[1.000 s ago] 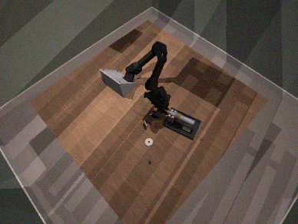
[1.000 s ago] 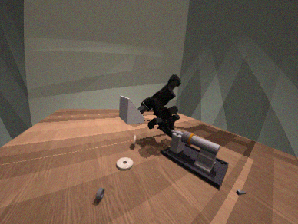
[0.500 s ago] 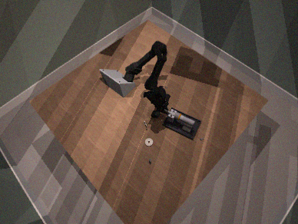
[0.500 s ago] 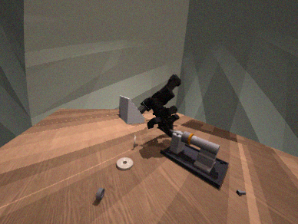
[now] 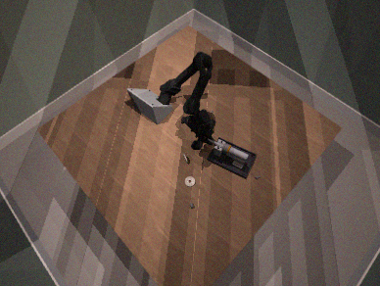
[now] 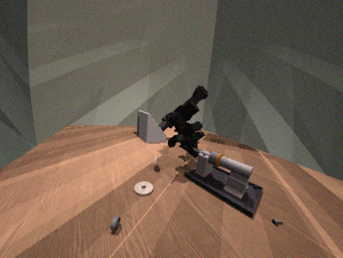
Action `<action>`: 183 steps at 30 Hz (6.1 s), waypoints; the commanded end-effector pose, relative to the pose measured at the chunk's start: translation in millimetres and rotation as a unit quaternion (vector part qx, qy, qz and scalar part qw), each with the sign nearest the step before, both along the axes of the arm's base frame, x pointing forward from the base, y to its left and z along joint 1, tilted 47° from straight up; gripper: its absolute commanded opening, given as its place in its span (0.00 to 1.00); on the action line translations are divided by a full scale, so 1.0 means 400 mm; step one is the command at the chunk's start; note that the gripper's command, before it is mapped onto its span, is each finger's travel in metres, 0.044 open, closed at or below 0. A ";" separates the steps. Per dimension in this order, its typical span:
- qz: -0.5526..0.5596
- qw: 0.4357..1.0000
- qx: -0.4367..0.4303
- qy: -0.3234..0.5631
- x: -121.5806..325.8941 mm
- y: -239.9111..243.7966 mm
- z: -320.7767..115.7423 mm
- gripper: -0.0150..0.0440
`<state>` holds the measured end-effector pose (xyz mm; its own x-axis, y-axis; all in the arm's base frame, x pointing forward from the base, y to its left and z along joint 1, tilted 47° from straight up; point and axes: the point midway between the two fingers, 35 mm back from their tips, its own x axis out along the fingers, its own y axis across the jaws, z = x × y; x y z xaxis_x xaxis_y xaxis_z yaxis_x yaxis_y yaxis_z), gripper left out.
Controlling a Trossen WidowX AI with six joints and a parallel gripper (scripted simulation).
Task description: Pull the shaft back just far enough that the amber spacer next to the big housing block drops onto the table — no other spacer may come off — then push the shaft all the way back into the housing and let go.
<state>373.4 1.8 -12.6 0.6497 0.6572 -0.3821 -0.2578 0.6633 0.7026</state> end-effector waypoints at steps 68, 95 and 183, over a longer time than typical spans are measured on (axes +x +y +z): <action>0.001 1.000 0.000 -0.001 -0.019 -0.004 -0.003 0.25; 0.001 1.000 0.000 -0.001 -0.026 -0.005 -0.004 0.25; 0.001 1.000 0.000 0.000 -0.049 -0.010 -0.008 0.25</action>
<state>354.5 -2.7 -16.2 0.6498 0.6558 -0.3842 -0.2551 0.6644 0.7025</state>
